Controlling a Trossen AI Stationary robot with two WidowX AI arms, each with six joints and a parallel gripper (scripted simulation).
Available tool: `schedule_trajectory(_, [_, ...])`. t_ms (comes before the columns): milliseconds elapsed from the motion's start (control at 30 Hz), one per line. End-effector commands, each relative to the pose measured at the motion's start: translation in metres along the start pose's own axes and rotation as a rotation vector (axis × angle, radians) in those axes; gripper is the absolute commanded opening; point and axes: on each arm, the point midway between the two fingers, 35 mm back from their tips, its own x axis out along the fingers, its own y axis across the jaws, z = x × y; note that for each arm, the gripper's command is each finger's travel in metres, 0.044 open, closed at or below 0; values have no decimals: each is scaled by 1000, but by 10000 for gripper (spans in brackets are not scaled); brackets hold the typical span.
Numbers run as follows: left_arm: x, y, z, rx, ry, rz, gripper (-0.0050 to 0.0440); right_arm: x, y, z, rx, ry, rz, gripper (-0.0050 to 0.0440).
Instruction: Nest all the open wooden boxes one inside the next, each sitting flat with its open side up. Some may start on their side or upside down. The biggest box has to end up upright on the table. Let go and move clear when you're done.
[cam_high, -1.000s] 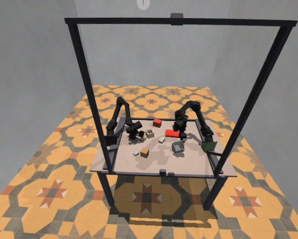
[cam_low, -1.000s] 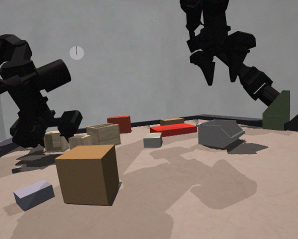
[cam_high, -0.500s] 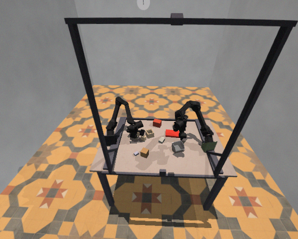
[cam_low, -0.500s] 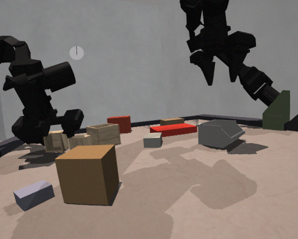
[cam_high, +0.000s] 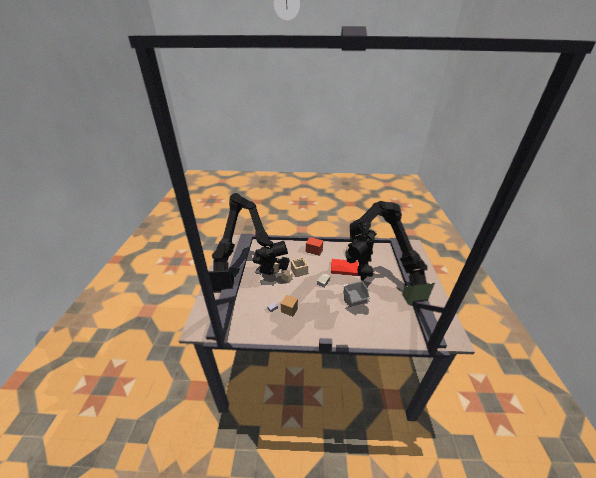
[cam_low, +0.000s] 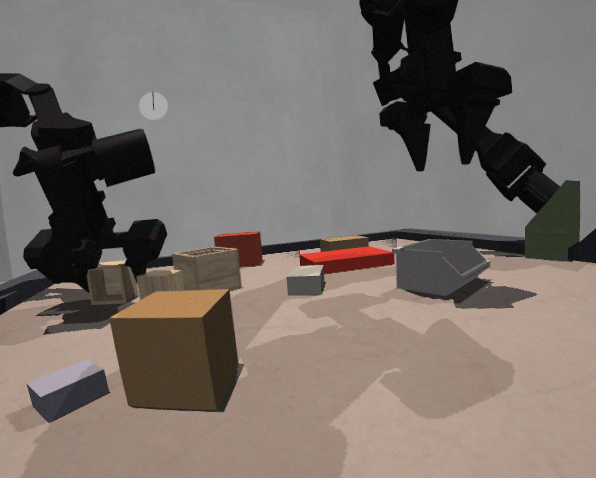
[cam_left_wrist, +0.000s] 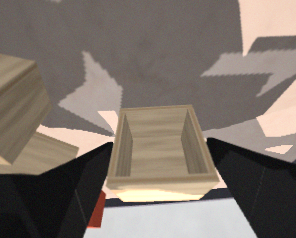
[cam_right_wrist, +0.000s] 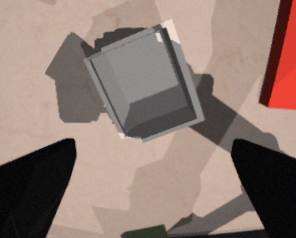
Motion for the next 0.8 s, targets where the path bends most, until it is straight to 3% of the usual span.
schedule_trajectory(0, [4,3,0,-8,-5,-2,400,-3,0,2,10,-9,5,400])
schedule_trajectory(200, [7,1,2,-6,-3,-2,400,-3,0,2,10,-9,5,400])
schedule_trajectory(300, [6,3,0,-18,0,2,328,-3,0,2,10,-9,5,400])
schedule_trajectory(767, [6,3,0,-18,0,2,255,-3,0,2,10,-9,5,400])
